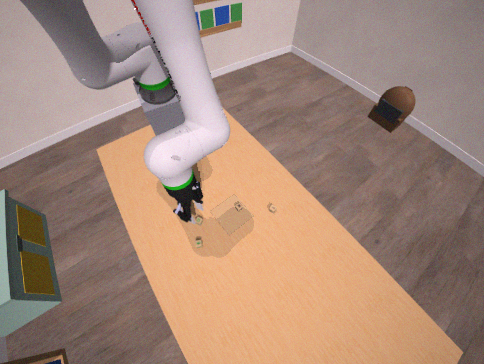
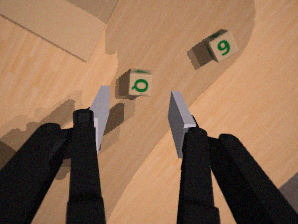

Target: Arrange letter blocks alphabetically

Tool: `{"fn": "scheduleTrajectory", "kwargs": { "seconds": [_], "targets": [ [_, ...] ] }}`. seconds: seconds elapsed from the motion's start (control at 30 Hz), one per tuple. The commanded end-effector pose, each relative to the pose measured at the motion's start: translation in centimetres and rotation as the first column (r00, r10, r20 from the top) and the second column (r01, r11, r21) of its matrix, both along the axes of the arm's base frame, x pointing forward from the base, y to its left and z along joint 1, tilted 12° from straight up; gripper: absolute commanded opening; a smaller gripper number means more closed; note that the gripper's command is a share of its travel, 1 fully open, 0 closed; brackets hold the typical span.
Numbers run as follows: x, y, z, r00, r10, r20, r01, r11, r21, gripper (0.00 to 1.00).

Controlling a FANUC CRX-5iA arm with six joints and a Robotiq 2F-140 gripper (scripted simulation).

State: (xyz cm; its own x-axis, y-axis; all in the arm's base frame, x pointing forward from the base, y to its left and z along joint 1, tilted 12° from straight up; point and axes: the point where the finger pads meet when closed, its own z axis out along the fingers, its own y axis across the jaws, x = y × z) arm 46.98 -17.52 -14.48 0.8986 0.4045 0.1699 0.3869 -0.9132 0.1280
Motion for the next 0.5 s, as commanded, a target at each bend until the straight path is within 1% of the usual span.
{"fn": "scheduleTrajectory", "kwargs": {
  "seconds": [0.0,0.47],
  "targets": [
    [0.1,0.0,-0.3,1.000,0.000,0.000,0.000,1.000,0.000,0.37],
    [0.5,-0.1,-2.3,1.000,0.000,0.000,0.000,1.000,0.000,0.37]
  ]
}}
